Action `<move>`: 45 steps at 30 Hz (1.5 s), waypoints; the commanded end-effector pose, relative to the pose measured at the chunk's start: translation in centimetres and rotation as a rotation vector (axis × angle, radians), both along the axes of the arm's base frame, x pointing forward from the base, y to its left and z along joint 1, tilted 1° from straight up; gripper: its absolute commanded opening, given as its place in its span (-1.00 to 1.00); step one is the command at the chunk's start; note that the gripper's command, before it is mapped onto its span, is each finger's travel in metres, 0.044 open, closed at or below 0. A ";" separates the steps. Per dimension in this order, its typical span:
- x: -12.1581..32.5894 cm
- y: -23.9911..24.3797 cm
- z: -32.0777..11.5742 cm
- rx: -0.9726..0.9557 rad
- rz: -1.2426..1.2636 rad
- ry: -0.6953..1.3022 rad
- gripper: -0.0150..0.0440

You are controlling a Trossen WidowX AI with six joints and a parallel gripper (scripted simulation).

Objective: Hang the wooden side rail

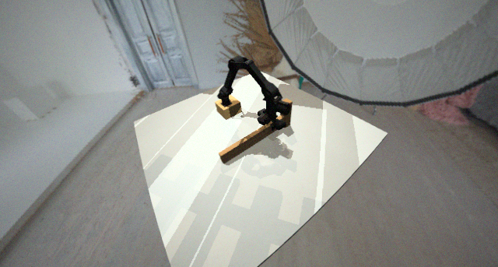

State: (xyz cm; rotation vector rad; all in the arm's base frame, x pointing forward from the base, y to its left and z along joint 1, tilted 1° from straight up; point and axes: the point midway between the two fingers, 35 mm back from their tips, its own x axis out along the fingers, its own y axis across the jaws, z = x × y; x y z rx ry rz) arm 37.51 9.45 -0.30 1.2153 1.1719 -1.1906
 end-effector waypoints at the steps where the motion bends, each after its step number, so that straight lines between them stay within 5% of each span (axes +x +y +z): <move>1: 0.1 0.1 0.0 0.004 0.000 -0.005 -0.49; 45: 0.1 0.0 -0.7 0.004 0.000 -0.005 -0.49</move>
